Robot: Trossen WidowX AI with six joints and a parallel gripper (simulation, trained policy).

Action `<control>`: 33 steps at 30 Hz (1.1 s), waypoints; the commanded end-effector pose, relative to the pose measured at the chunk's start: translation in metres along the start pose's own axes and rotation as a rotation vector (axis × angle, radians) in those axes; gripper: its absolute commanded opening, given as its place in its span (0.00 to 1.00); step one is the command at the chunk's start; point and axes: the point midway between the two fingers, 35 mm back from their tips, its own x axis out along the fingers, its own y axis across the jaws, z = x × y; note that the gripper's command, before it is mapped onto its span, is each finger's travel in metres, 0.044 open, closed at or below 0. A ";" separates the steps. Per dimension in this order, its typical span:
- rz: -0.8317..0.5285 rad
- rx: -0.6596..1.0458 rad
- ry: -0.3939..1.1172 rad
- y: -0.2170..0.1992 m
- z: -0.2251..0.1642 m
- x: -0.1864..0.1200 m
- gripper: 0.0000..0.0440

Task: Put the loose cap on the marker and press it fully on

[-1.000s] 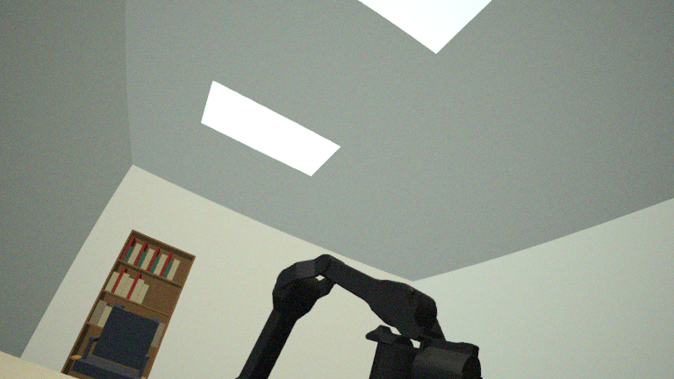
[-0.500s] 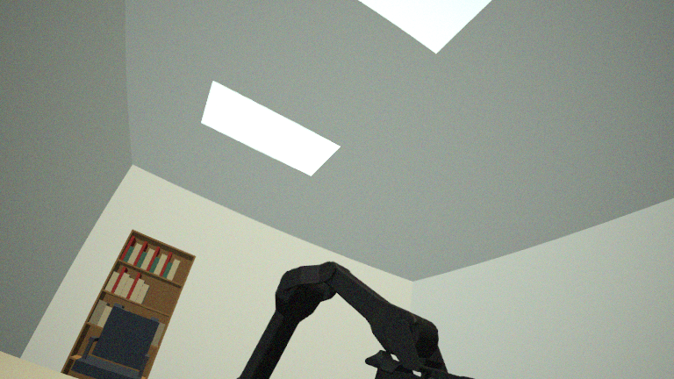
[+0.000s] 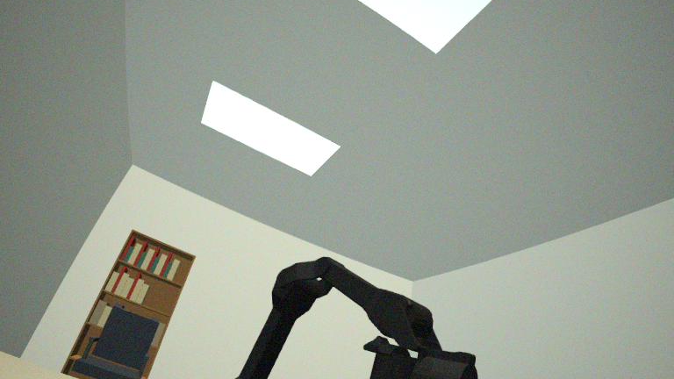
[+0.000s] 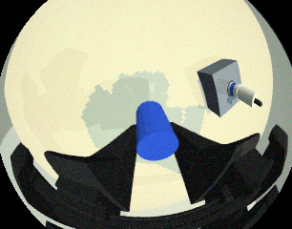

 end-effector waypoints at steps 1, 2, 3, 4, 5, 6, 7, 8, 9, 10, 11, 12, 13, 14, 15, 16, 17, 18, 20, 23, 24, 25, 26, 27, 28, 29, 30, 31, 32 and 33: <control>0.021 -0.001 -0.032 -0.002 0.005 -0.017 0.16; 0.026 0.001 -0.035 -0.002 0.006 -0.021 0.16; 0.030 0.003 -0.039 -0.003 0.007 -0.025 0.16; 0.034 0.006 -0.042 -0.005 0.008 -0.028 0.16; 0.038 0.009 -0.044 -0.006 0.009 -0.032 0.16; 0.041 0.013 -0.046 -0.008 0.010 -0.035 0.16; 0.044 0.017 -0.047 -0.010 0.011 -0.038 0.16; 0.046 0.021 -0.048 -0.013 0.013 -0.042 0.15; 0.049 0.026 -0.049 -0.015 0.014 -0.045 0.15; 0.051 0.030 -0.049 -0.019 0.015 -0.048 0.15; 0.053 0.035 -0.048 -0.022 0.017 -0.051 0.15; 0.054 0.039 -0.047 -0.025 0.018 -0.054 0.15; 0.056 0.043 -0.046 -0.029 0.019 -0.057 0.14; 0.057 0.048 -0.044 -0.032 0.019 -0.060 0.14; 0.058 0.052 -0.042 -0.036 0.020 -0.063 0.14; 0.058 0.056 -0.040 -0.040 0.021 -0.066 0.13; 0.058 0.061 -0.038 -0.043 0.021 -0.068 0.13; 0.058 0.066 -0.035 -0.047 0.021 -0.070 0.13; 0.057 0.077 -0.029 -0.056 0.022 -0.074 0.12; 0.054 0.096 -0.021 -0.069 0.024 -0.078 0.11; 0.053 0.103 -0.018 -0.073 0.025 -0.079 0.10; 0.052 0.109 -0.015 -0.078 0.025 -0.080 0.10; 0.051 0.116 -0.012 -0.082 0.026 -0.081 0.09; 0.050 0.123 -0.009 -0.086 0.026 -0.081 0.09; 0.049 0.131 -0.007 -0.091 0.027 -0.082 0.08; 0.049 0.138 -0.004 -0.095 0.027 -0.083 0.08; 0.048 0.145 -0.001 -0.098 0.027 -0.083 0.07; 0.047 0.151 0.002 -0.102 0.028 -0.083 0.07; 0.047 0.157 0.005 -0.105 0.028 -0.083 0.06; 0.046 0.163 0.008 -0.108 0.028 -0.083 0.06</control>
